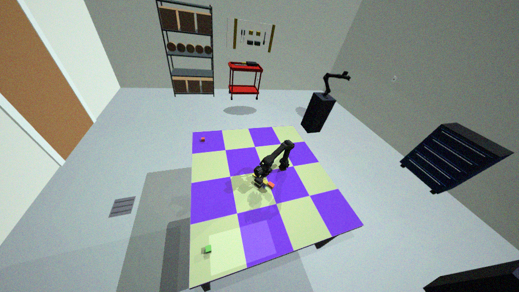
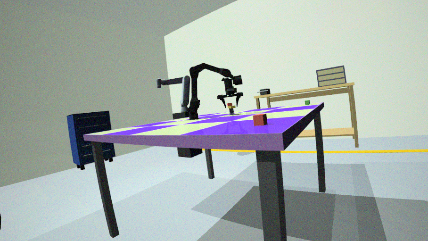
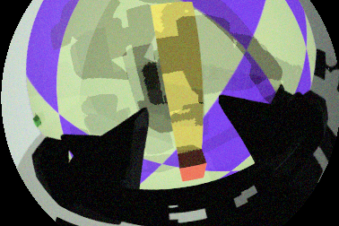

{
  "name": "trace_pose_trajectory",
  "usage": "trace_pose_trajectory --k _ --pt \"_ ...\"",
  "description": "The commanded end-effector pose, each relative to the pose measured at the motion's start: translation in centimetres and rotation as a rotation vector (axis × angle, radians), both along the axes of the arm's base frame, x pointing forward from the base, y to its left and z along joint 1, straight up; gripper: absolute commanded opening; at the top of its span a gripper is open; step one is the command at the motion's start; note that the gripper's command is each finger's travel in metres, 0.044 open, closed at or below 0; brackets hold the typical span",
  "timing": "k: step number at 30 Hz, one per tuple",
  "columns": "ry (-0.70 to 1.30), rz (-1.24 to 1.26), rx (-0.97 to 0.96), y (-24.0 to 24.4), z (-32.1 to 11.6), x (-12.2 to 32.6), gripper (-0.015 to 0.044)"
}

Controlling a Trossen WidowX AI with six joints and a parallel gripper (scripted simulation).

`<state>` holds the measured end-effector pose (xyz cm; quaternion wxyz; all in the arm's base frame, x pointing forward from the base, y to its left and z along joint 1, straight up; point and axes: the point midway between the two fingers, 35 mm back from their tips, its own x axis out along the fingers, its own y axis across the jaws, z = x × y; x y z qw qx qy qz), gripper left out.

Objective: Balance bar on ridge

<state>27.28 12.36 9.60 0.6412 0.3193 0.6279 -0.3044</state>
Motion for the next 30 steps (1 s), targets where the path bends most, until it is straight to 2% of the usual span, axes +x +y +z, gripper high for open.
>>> trace_pose_trajectory --k 1,3,11,30 --pt "0.001 0.0 -0.001 0.0 0.0 0.0 0.044" --pt "0.0 0.0 0.0 0.0 0.8 0.1 0.044" --pt "0.0 0.0 0.0 -0.1 9.8 -0.2 0.044" --pt "0.0 0.0 0.0 -0.1 10.0 -0.2 0.044"
